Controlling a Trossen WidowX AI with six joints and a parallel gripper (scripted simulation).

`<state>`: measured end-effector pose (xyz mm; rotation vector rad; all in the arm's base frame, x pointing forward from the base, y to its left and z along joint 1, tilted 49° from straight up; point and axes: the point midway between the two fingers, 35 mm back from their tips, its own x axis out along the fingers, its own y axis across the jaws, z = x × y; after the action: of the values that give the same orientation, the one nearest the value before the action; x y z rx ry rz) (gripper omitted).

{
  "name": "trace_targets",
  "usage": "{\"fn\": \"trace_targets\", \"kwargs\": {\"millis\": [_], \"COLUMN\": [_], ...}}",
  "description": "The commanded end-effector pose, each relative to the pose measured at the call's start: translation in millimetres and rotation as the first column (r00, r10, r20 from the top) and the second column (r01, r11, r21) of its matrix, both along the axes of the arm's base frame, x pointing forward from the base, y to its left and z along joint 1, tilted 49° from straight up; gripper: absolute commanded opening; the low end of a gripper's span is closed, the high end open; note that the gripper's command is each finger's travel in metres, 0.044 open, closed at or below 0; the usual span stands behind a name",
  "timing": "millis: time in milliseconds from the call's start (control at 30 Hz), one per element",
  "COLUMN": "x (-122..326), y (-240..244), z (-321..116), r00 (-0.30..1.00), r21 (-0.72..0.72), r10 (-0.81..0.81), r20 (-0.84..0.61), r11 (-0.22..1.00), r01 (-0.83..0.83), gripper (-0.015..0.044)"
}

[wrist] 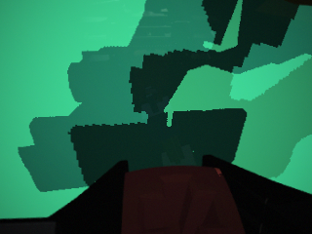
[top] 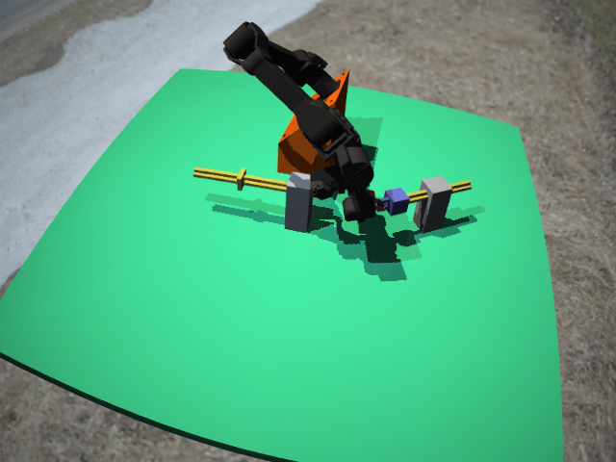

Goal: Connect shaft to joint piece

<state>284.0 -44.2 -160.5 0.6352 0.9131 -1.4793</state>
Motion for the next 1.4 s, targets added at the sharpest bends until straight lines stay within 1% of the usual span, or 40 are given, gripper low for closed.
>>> {"fn": "trace_targets", "kwargs": {"millis": [0,867,1033,1067,1133,1367], "x": [-0.2,0.0,0.0,0.0,0.0,0.0], "y": [-0.1,0.0,0.0,0.0,0.0,0.0], "z": [-0.1,0.0,0.0,0.0,0.0,0.0], "r00": [1.0,1.0,1.0,1.0,1.0,1.0], "r21": [0.002,0.0,0.0,0.0,0.0,0.0], "r10": [-0.004,0.0,0.0,0.0,0.0,0.0], "r20": [0.003,0.001,0.001,0.001,0.001,0.001], "r11": [1.0,1.0,1.0,1.0,1.0,1.0], "r01": [0.004,0.0,0.0,0.0,0.0,0.0], "gripper": [0.0,0.0,0.0131,0.0147,0.0147,0.0331]}}
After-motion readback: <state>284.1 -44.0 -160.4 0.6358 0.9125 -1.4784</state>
